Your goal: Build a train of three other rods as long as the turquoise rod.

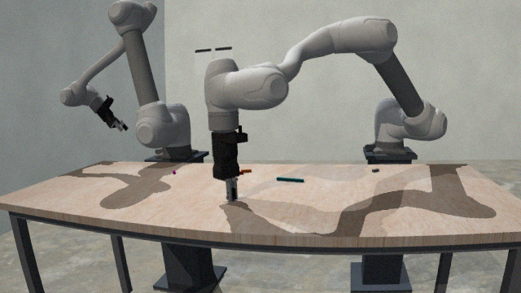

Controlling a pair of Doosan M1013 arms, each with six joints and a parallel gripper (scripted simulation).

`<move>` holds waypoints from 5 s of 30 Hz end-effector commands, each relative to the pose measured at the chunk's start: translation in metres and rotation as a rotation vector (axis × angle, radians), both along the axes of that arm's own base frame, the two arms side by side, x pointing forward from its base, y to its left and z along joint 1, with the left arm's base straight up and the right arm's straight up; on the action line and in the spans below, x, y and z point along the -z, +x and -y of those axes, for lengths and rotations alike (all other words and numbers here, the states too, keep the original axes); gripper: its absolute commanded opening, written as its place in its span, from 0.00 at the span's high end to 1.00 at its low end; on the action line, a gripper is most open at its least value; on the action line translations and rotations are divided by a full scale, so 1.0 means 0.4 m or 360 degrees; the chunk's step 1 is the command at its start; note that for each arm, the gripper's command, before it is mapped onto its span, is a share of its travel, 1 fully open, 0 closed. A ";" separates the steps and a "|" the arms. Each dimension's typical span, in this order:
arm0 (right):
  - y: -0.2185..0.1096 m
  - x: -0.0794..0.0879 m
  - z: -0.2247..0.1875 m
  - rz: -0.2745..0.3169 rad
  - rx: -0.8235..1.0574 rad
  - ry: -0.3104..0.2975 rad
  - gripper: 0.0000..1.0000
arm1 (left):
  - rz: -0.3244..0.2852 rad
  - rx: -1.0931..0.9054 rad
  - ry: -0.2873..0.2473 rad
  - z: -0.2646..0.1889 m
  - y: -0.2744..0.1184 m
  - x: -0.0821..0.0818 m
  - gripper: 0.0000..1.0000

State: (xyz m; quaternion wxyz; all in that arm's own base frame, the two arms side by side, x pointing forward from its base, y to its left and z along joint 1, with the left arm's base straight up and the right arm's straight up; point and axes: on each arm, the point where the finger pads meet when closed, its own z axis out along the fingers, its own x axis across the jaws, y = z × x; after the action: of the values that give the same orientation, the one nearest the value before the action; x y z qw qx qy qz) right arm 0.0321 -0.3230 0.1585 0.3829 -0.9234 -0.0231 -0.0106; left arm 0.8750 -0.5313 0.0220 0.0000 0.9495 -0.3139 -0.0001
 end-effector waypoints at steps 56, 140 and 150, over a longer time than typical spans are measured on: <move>0.000 -0.001 0.001 0.0001 0.0000 -0.0001 0.00 | 0.0004 0.0000 -0.0001 0.000 0.001 -0.226 0.46; 0.000 -0.001 0.001 0.0001 0.0000 -0.0001 0.00 | 0.0003 0.3471 0.0001 0.270 -0.800 -0.168 0.00; 0.000 -0.001 0.001 0.0001 0.0000 -0.0001 0.00 | 0.0003 0.3510 0.0001 0.269 -0.810 -0.167 0.46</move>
State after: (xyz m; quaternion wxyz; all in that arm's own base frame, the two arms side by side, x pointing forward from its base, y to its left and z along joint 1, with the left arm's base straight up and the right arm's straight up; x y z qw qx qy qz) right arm 0.0321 -0.3230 0.1585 0.3829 -0.9234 -0.0231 -0.0106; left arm 0.5507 -0.6387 0.0873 0.0000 0.1485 -0.9889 -0.0001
